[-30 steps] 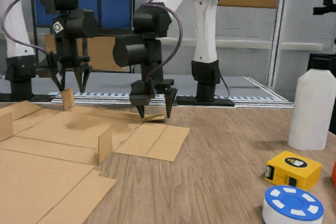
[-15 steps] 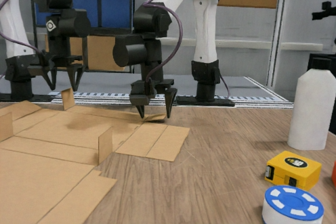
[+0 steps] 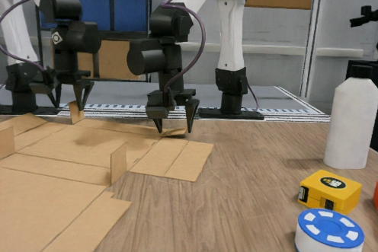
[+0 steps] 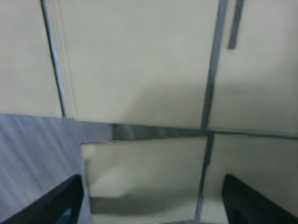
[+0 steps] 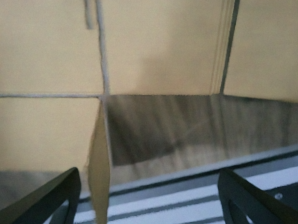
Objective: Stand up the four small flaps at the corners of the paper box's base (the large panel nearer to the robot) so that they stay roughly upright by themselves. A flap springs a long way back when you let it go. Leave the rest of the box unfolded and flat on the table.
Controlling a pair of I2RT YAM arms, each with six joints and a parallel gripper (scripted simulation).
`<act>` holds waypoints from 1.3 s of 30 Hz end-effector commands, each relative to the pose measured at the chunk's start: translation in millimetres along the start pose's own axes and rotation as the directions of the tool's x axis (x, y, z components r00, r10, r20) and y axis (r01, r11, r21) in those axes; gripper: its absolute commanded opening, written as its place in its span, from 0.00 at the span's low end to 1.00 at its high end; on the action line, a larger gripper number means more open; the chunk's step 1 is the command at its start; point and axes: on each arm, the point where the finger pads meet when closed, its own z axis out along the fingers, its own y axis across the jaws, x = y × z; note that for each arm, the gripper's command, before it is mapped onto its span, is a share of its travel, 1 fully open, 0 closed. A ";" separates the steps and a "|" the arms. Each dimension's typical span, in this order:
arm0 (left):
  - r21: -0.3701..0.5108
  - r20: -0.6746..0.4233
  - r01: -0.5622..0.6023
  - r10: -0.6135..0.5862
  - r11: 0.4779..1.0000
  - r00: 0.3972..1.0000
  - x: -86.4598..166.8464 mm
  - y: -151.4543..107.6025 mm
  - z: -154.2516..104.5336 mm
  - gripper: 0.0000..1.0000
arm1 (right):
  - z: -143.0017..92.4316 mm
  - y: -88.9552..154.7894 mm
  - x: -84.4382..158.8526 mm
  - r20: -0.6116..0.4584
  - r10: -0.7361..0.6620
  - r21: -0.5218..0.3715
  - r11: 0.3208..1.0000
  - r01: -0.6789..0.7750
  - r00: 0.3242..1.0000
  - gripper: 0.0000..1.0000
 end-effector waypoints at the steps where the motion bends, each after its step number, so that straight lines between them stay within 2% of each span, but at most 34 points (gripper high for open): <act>1: -0.023 -0.020 0.002 -0.002 1.000 1.000 3.9 -0.1 12.3 0.76 | 13.9 6.2 -3.3 0.016 0.000 -0.014 1.000 0.000 1.000 0.76; 8: -0.023 -0.020 0.002 -0.002 1.000 1.000 3.9 -0.1 12.3 0.76 | 25.5 8.4 -3.0 0.015 0.006 -0.011 1.000 -0.006 1.000 0.76; 12: -0.023 -0.020 0.002 -0.002 1.000 1.000 3.9 -0.1 12.3 0.76 | 17.9 19.1 -5.7 0.026 0.003 -0.049 0.999 -0.002 1.000 0.76; 18: -0.023 -0.020 0.002 -0.002 1.000 1.000 3.9 -0.1 12.3 0.76 | 20.4 15.5 -4.5 0.020 0.003 0.009 1.000 -0.003 1.000 0.76; 27: -0.023 -0.020 0.002 -0.002 1.000 1.000 3.9 -0.1 12.3 0.76 | 19.3 15.9 -5.0 0.022 0.005 0.015 1.000 -0.005 1.000 0.76; 35: -0.023 -0.020 0.002 -0.002 1.000 1.000 3.9 -0.1 12.3 0.76 | 24.7 15.3 -4.5 0.020 0.002 0.103 0.995 -0.004 1.000 0.76; 39: -0.023 -0.020 0.002 -0.002 1.000 1.000 3.9 -0.1 12.3 0.76 | 25.4 15.0 -4.4 0.020 0.003 0.120 0.993 -0.005 1.000 0.76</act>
